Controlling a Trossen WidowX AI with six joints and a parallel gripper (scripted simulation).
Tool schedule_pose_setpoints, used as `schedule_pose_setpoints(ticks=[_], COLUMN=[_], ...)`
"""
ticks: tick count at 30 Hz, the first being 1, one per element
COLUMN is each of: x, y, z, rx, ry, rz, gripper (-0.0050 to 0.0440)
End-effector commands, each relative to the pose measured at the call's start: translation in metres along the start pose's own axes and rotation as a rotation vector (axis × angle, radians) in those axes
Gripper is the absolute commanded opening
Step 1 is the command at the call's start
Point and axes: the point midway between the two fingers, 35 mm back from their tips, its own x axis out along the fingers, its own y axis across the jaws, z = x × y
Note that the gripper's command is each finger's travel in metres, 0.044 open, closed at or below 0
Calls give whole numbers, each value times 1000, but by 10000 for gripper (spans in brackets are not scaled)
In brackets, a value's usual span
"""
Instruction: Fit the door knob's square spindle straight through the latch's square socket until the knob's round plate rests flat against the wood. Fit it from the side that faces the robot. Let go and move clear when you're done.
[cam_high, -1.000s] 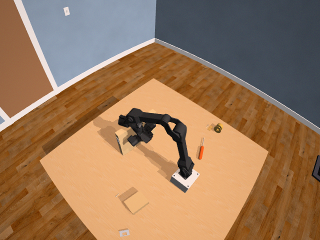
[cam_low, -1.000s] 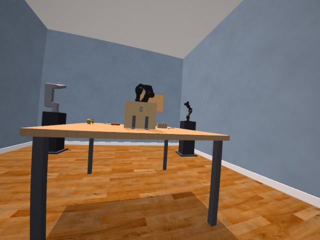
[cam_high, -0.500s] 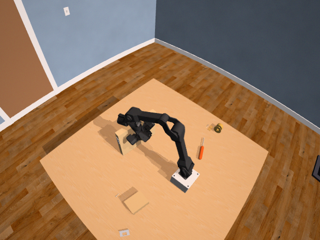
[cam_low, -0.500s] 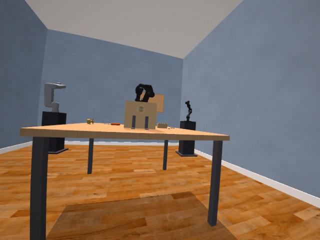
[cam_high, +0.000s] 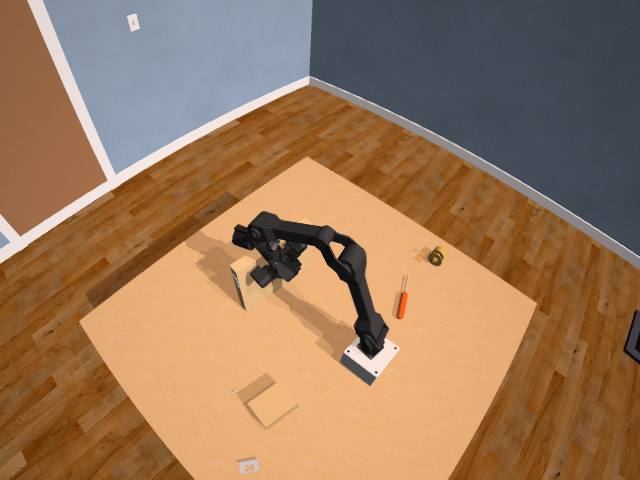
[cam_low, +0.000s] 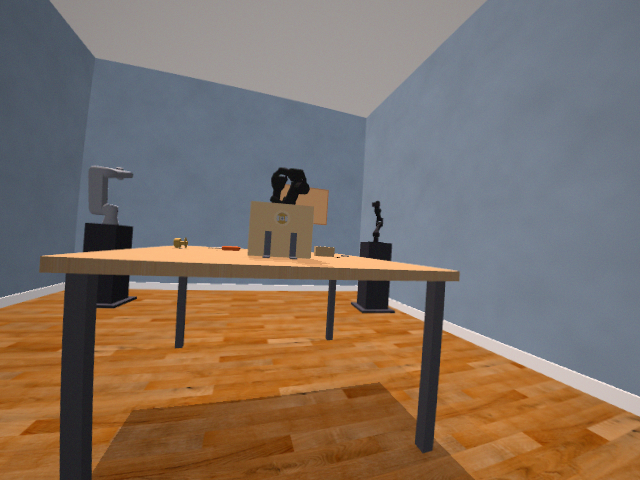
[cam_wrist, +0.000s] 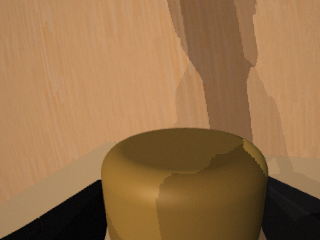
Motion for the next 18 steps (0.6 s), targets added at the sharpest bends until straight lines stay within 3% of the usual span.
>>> schedule_pose_setpoints(ticks=[1,14,18], x=[-4,-5,-1], y=[1,0,0], z=[-7,-16,-10], rx=[3,3,-1], ry=[14,14,-1], rz=[-2,-2,2], gripper=[0,0,96])
